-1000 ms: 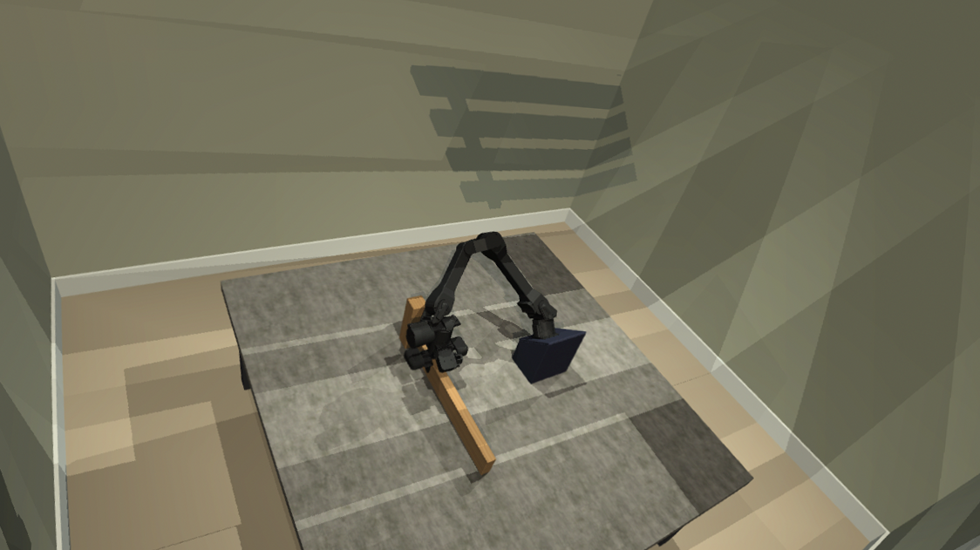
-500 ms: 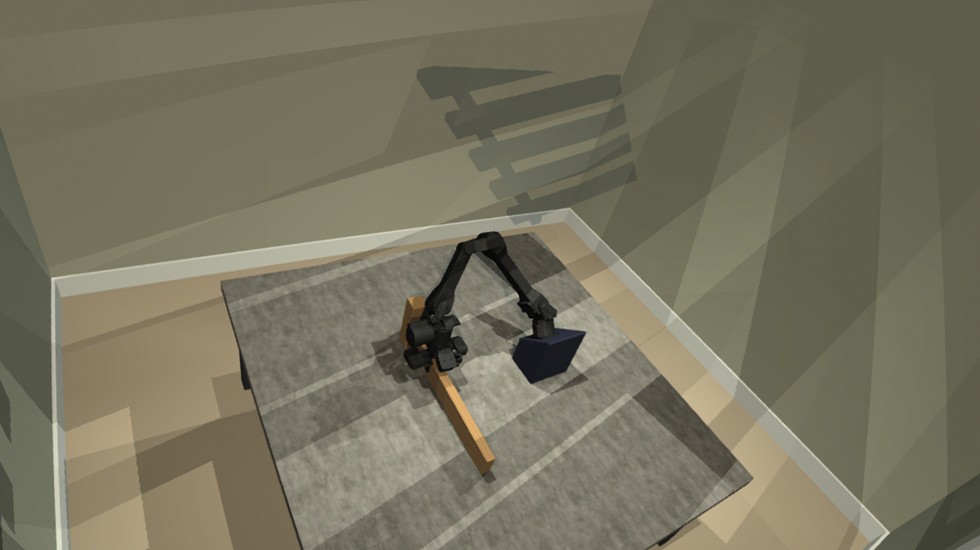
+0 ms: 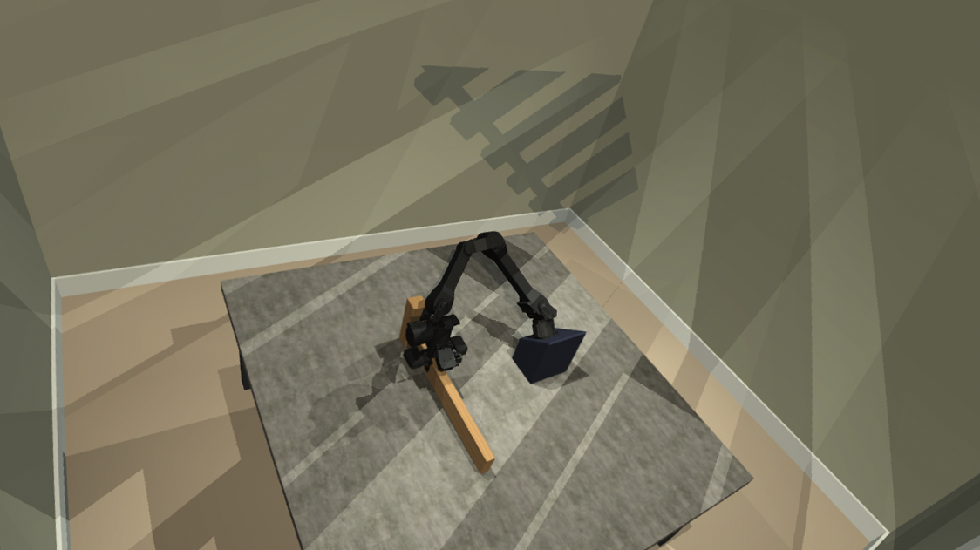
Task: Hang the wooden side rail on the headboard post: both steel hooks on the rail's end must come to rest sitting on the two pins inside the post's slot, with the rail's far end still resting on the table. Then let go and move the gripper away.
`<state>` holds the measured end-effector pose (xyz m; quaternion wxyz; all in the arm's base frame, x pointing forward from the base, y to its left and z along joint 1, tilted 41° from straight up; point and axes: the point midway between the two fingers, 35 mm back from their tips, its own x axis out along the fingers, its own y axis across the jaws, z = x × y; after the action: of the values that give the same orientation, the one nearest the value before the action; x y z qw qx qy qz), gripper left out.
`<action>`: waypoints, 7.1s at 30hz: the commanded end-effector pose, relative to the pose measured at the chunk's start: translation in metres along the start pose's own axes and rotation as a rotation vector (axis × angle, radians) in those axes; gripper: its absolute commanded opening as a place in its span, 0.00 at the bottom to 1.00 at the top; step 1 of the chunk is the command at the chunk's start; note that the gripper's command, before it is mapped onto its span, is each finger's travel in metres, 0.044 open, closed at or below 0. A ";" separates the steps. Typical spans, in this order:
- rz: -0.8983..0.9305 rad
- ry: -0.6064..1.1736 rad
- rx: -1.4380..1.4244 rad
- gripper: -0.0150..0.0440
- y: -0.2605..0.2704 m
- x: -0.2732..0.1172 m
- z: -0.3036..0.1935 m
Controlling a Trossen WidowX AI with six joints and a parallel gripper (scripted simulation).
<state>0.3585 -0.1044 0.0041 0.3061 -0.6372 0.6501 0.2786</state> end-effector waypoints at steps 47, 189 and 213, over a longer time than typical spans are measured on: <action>-0.007 0.002 -0.001 0.25 -0.001 -0.001 -0.007; -0.007 0.002 -0.001 0.25 -0.002 -0.002 -0.023; -0.007 0.002 -0.001 0.25 -0.002 -0.002 -0.025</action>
<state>0.3573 -0.1221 0.0196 0.3057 -0.6373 0.6501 0.2790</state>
